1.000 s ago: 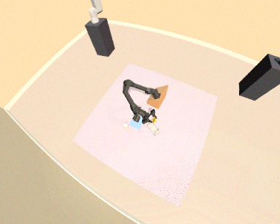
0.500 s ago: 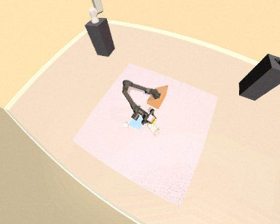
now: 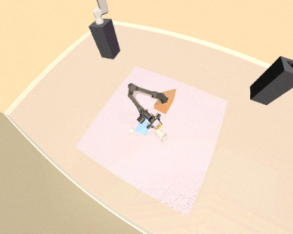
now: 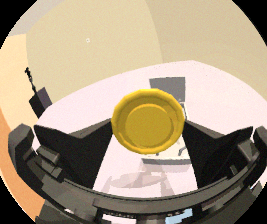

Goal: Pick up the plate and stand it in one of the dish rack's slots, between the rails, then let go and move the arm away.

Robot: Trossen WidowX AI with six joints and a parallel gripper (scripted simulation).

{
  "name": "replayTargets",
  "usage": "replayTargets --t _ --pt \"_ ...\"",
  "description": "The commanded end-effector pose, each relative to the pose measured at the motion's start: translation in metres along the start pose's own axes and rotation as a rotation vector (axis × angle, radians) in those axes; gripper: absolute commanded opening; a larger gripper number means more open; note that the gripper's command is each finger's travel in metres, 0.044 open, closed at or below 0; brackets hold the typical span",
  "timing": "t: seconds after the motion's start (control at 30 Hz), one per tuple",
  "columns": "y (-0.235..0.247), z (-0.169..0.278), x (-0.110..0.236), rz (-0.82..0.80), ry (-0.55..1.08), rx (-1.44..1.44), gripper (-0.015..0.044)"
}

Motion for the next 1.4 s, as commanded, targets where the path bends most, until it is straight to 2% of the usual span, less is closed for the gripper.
replayTargets --t 0.0,0.47,0.77,1.37 --pt "0.001 0.002 0.002 0.045 -0.031 0.082 0.0" --pt "-0.002 0.012 0.016 0.25 -0.071 0.401 0.0" --pt "-0.002 0.012 0.015 0.252 -0.071 0.405 0.0" --pt "-0.013 0.005 -0.009 0.25 -0.067 0.403 0.0"
Point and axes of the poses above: the point midway between the two fingers, 35 mm back from their tips, its own x axis back along the fingers, its own y axis across the jaws, z = x × y, the point moved 1 cm from there along x, back along the fingers, and after that the axes turned 12 degrees about x, right-handed, at the moved point
